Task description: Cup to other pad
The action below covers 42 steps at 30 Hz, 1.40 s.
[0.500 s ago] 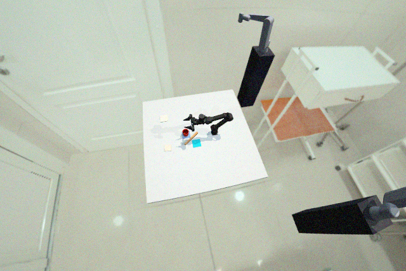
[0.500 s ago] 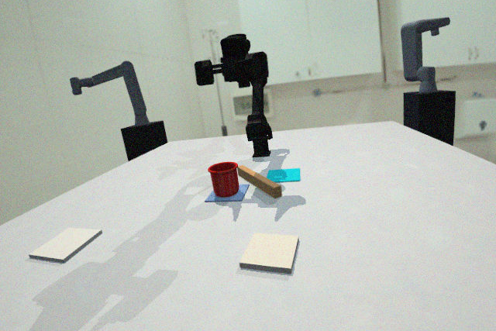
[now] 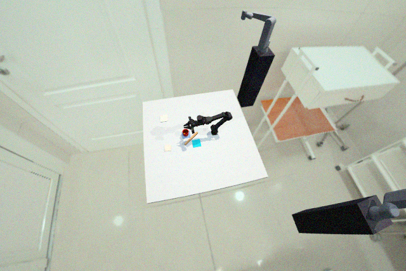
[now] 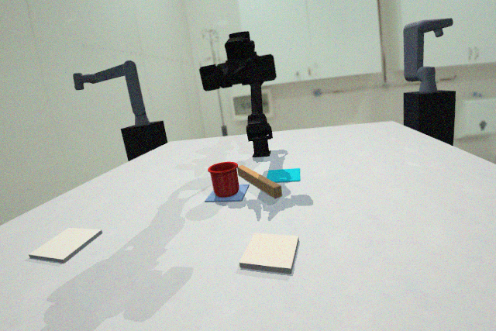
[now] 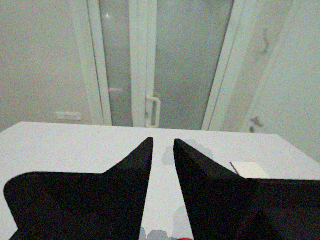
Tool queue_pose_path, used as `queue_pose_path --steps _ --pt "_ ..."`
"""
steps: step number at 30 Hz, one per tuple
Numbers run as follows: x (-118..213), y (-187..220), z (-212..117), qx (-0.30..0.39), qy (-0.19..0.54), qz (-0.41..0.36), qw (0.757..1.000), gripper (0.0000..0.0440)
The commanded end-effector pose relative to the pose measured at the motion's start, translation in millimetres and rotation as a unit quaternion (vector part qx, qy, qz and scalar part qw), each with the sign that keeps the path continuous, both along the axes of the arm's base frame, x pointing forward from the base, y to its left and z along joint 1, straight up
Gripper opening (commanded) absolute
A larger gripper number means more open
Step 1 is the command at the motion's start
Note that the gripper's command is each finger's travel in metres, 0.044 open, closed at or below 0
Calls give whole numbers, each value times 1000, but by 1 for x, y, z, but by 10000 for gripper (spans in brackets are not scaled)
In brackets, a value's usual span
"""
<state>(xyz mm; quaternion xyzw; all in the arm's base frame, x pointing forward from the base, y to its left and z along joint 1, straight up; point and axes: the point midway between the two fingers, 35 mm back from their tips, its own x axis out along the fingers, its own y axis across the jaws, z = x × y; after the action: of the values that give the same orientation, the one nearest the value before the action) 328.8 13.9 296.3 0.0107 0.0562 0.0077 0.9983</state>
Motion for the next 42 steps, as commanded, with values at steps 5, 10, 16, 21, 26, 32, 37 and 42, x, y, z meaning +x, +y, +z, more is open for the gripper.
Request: queue_pose_path --steps 5,10,16,21,26,32,37,42 --pt "6 15 -7 24 48 16 998 61" --pt "10 25 -14 39 86 26 995 63" --pt "13 36 -21 53 131 32 989 69" --pt "16 43 -26 62 167 33 983 73" --pt "19 49 -31 69 204 32 976 76" --pt "21 55 -37 76 247 28 966 81" --pt "23 59 -43 79 284 22 955 86" --pt "24 63 -48 80 319 15 944 91"
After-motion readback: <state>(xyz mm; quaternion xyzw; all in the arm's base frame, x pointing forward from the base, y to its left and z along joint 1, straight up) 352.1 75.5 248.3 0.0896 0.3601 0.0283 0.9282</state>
